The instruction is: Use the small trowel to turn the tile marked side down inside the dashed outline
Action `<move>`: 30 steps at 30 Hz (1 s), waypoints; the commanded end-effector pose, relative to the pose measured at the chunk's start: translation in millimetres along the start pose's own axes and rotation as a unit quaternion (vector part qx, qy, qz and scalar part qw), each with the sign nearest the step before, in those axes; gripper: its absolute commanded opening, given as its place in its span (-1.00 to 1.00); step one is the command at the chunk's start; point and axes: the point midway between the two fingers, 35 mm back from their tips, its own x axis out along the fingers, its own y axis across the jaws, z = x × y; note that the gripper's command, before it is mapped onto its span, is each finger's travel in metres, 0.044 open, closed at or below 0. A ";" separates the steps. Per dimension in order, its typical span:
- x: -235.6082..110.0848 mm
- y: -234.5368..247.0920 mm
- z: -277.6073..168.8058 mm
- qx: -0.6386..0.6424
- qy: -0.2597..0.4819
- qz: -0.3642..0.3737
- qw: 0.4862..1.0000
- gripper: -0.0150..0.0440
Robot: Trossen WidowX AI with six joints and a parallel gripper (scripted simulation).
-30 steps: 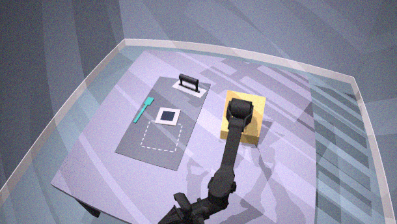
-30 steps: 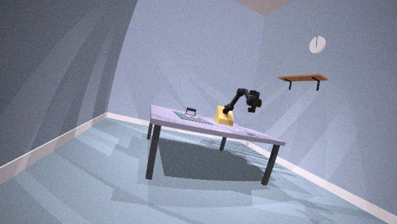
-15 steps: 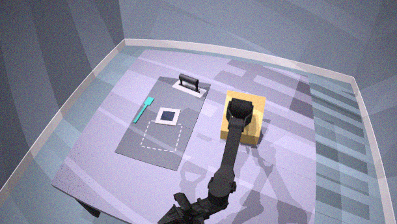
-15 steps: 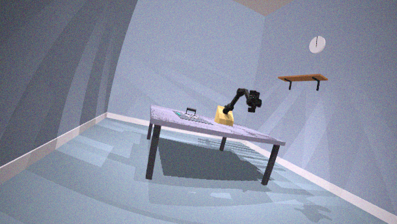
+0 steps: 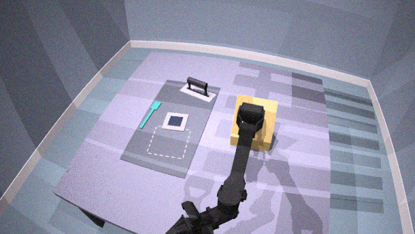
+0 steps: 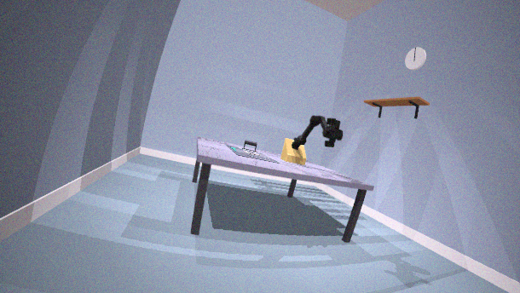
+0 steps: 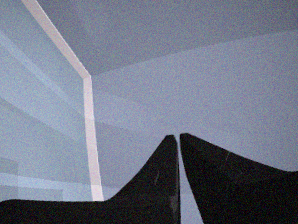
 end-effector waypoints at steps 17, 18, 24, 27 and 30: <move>2.4 3.0 -2.0 -0.005 0.001 0.001 1.000 0.11; 5.5 6.7 -4.6 -0.012 0.002 0.003 1.000 0.20; 27.6 33.1 -27.4 -0.060 0.011 0.018 0.998 0.42; 37.8 45.2 -43.6 -0.081 0.023 0.025 0.996 0.42; 47.3 56.1 -62.3 -0.101 0.037 0.032 0.994 0.42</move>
